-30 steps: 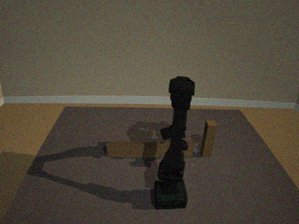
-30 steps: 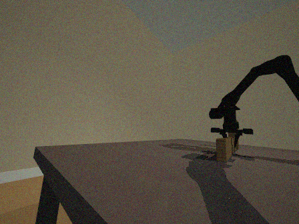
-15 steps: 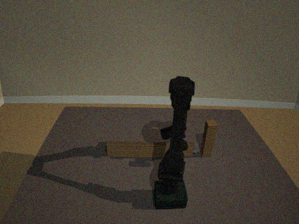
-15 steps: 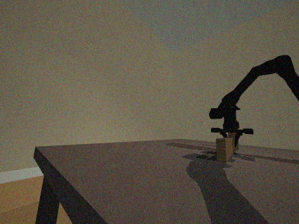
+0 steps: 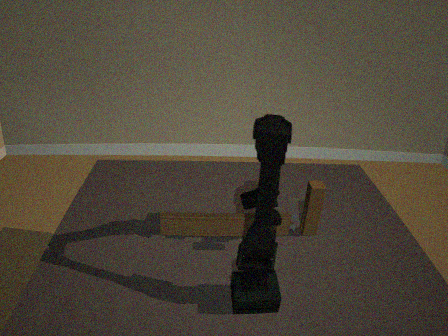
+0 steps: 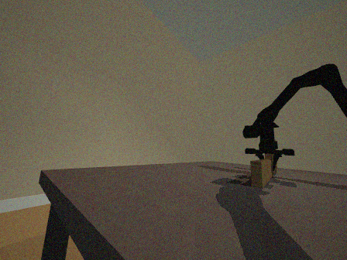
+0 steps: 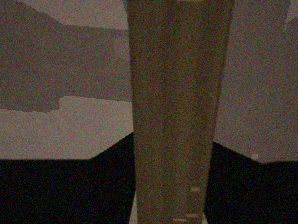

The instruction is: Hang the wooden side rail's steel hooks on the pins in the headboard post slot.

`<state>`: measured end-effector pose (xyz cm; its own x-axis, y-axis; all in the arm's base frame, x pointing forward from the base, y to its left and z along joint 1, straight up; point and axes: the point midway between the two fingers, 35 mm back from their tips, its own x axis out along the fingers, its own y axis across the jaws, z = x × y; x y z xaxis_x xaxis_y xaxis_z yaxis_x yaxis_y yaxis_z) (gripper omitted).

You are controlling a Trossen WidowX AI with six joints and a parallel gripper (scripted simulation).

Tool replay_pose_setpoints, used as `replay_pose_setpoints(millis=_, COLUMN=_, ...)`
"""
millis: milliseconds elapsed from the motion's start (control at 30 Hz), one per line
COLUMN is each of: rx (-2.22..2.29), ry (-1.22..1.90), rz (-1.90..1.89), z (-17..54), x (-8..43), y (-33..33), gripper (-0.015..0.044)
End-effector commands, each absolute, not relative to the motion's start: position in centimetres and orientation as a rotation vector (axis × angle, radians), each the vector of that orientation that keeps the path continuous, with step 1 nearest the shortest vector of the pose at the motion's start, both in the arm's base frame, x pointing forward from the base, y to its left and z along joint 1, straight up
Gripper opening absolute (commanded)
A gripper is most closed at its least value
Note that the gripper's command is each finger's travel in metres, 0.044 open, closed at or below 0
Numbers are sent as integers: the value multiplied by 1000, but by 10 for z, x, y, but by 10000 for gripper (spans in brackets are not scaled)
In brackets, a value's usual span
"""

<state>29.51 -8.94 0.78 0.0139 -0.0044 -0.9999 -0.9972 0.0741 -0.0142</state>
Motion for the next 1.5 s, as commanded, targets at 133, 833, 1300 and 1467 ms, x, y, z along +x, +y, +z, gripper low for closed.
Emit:
replay_pose_setpoints(millis=133, rx=-1167, ry=1229, rz=1135, z=13, x=297, y=-89, gripper=0)
replay_pose_setpoints(millis=833, rx=-1167, ry=1229, rz=1135, z=16, x=297, y=-89, gripper=0)
replay_pose_setpoints(millis=1300, rx=-1167, ry=1229, rz=1135, z=18, x=297, y=-89, gripper=0)
replay_pose_setpoints(millis=1467, rx=-1167, ry=1229, rz=1135, z=19, x=297, y=-89, gripper=0)
